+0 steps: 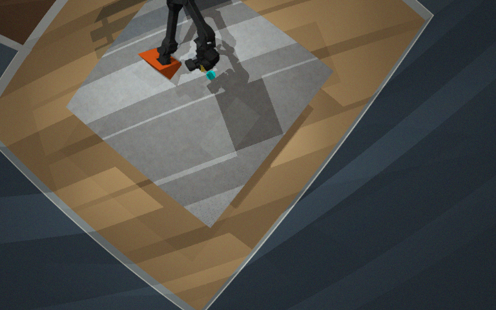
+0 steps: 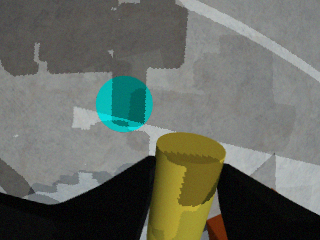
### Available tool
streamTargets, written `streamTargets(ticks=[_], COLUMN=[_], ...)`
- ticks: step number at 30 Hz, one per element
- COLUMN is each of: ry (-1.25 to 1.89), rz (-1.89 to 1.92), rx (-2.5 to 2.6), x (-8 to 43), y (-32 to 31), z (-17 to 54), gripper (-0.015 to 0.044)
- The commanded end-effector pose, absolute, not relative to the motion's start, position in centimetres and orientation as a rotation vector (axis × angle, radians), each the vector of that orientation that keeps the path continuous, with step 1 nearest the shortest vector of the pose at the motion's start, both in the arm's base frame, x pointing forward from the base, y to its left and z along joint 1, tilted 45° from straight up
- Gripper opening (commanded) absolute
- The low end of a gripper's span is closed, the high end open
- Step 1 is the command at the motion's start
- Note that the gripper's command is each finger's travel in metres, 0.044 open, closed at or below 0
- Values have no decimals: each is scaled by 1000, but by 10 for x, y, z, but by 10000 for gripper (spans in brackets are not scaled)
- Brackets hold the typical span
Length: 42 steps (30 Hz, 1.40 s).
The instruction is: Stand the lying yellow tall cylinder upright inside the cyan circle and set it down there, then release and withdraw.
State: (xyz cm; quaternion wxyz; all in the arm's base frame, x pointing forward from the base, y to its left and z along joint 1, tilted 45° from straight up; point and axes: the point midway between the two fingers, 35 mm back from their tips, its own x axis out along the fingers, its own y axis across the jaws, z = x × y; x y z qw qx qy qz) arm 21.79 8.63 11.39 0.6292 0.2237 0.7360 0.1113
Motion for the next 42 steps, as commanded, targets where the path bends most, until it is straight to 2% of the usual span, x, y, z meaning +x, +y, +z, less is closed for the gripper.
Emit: streamTargets(ticks=[1, 42], ry=[1673, 1534], rz=[237, 73], rx=[489, 320], x=[216, 209], y=[86, 86], z=[113, 98], gripper=[105, 105])
